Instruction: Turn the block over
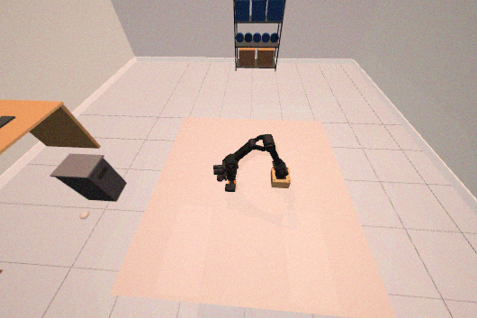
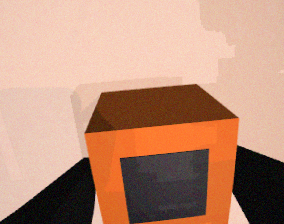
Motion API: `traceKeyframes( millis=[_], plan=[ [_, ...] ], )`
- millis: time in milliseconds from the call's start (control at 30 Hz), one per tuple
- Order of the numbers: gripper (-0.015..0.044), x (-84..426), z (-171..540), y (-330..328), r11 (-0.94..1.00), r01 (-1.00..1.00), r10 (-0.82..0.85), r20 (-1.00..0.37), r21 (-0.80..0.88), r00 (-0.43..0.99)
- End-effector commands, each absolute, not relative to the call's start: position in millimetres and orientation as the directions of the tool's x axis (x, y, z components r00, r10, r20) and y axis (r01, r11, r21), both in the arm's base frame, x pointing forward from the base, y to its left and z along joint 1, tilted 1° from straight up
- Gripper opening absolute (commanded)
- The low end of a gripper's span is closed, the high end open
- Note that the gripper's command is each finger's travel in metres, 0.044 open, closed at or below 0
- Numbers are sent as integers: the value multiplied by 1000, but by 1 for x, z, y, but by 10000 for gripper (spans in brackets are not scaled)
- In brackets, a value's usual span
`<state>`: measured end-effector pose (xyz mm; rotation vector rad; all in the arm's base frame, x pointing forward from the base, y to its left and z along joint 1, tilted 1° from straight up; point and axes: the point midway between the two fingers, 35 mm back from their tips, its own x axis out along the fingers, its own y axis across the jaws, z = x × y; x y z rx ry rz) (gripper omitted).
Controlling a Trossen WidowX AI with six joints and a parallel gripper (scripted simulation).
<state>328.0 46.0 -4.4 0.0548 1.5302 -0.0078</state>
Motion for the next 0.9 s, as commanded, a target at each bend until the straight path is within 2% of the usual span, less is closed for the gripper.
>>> traceKeyframes(
  millis=[0,567,700,867],
  plan=[
    [217,327,-5,45,999,36,24,-999,26,40],
    [103,327,-5,45,999,36,24,-999,26,40],
    [0,327,13,45,999,36,24,-999,26,40],
    [0,326,25,45,999,36,24,-999,26,40]
  ],
)
